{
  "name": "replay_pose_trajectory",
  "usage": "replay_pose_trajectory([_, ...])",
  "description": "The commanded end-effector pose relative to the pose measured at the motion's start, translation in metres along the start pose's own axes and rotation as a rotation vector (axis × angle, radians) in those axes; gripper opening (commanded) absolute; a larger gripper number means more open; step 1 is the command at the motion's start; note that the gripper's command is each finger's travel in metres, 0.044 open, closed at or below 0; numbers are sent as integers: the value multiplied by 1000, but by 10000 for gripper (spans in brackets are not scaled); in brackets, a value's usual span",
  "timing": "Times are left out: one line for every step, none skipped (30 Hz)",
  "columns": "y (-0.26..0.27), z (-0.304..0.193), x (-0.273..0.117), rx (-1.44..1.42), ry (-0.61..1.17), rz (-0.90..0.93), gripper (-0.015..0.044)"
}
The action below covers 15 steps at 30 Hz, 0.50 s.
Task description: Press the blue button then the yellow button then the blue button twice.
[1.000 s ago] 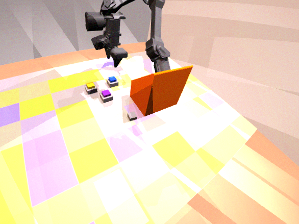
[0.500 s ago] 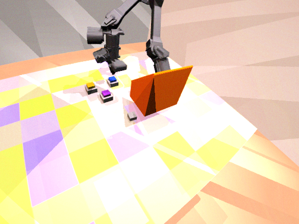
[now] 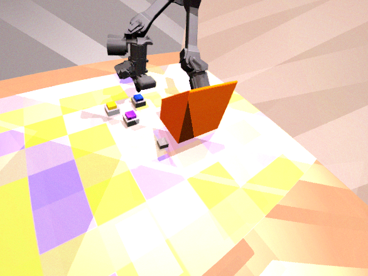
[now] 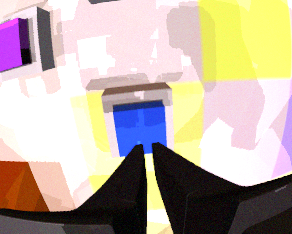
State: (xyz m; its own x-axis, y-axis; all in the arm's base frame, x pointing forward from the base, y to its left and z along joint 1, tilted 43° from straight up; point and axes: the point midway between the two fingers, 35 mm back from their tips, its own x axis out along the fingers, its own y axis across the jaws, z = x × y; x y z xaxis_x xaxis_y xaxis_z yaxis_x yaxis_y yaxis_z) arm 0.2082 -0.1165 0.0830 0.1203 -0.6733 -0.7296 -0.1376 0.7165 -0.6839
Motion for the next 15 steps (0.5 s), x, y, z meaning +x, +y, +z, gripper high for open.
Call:
replay_pose_trajectory([2, 0, 6, -7, 0, 7, 20])
replay_pose_trajectory([2, 1, 8, -7, 0, 7, 20])
replay_pose_trajectory([2, 1, 9, -7, 0, 7, 20])
replay_pose_trajectory([2, 1, 11, -7, 0, 7, 20])
replay_pose_trajectory([2, 1, 12, -7, 0, 7, 20])
replay_pose_trajectory([2, 1, 14, -7, 0, 7, 20])
replay_pose_trajectory([2, 1, 15, -7, 0, 7, 20])
replay_pose_trajectory([2, 1, 17, -7, 0, 7, 20])
replay_pose_trajectory([2, 0, 19, -7, 0, 7, 20])
replay_pose_trajectory([2, 0, 20, -7, 0, 6, 20])
replay_pose_trajectory([2, 0, 22, -7, 0, 6, 20])
replay_pose_trajectory([2, 0, 23, -7, 0, 6, 20])
replay_pose_trajectory([2, 0, 25, -7, 0, 6, 20])
replay_pose_trajectory([2, 0, 26, -7, 0, 5, 20])
replay_pose_trajectory([2, 0, 28, -7, 0, 5, 20])
